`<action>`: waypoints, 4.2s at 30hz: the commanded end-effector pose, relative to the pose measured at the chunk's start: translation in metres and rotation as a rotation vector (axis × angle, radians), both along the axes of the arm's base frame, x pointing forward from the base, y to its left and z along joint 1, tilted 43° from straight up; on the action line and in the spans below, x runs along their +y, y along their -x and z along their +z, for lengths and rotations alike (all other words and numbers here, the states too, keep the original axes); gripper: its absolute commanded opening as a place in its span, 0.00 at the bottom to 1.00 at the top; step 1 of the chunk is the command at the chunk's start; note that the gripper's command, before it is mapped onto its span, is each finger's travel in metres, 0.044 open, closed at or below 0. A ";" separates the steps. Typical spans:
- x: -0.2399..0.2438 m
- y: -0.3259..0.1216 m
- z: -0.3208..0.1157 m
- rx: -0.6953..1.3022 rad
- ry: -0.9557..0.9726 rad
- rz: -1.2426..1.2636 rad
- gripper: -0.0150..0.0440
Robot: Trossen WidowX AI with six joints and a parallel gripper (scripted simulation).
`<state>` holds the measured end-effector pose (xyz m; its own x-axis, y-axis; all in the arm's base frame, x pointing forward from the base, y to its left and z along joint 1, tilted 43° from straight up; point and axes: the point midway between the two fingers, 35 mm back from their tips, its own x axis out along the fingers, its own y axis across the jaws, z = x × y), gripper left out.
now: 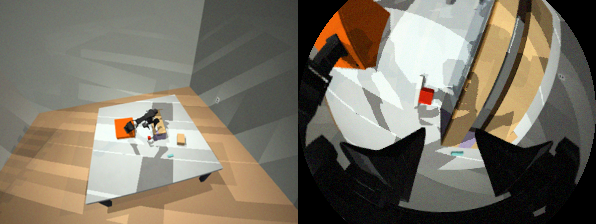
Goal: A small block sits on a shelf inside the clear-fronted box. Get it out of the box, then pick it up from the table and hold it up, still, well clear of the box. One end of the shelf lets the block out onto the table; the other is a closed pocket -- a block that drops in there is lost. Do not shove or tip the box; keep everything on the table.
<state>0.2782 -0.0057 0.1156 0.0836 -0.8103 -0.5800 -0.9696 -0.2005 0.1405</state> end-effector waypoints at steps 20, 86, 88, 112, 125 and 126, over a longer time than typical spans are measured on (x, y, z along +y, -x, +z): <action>-0.017 0.038 0.027 0.793 0.146 1.061 0.74; -0.064 0.040 -0.018 -1.674 -0.597 -1.283 0.74; -0.066 0.040 -0.020 -1.749 -0.610 -1.369 0.74; -0.081 0.044 -0.032 -2.581 -0.701 -2.437 0.74; -0.082 0.042 -0.037 -2.895 -0.710 -3.100 0.74; -0.081 0.042 -0.038 -2.911 -0.706 -3.156 0.74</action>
